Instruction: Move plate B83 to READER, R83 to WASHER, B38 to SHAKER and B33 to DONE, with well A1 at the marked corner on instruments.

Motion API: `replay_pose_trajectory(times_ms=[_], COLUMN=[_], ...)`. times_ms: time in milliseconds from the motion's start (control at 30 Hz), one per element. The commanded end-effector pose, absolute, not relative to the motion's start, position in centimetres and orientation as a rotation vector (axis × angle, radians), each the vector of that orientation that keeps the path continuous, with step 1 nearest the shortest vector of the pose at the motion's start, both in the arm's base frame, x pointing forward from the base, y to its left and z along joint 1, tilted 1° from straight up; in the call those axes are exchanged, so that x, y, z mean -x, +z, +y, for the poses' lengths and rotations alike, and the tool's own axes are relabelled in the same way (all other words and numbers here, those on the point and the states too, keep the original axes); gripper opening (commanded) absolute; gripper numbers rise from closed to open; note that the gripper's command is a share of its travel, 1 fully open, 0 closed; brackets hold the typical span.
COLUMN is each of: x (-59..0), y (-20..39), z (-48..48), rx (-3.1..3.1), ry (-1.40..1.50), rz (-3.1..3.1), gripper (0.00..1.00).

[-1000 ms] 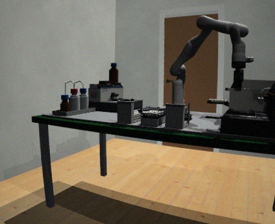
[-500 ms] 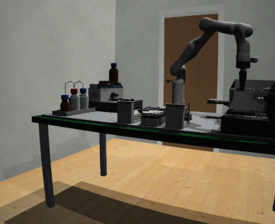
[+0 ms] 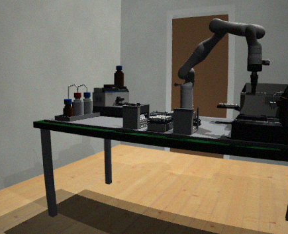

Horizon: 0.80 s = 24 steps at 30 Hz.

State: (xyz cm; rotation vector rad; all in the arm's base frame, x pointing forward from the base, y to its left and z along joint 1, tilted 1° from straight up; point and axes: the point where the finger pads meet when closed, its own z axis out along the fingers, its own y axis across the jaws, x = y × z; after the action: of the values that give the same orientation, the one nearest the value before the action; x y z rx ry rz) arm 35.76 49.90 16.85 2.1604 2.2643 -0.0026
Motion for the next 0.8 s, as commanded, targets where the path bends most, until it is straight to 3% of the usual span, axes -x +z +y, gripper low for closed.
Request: replay_pose_trajectory(times_ms=[0, 767], x=[-35.8, -35.8], y=[17.0, 14.8], z=[49.9, 49.9], rx=[-2.161, -2.161], ry=[0.001, 0.001], rz=[2.265, 2.264], gripper=[0.94, 0.94])
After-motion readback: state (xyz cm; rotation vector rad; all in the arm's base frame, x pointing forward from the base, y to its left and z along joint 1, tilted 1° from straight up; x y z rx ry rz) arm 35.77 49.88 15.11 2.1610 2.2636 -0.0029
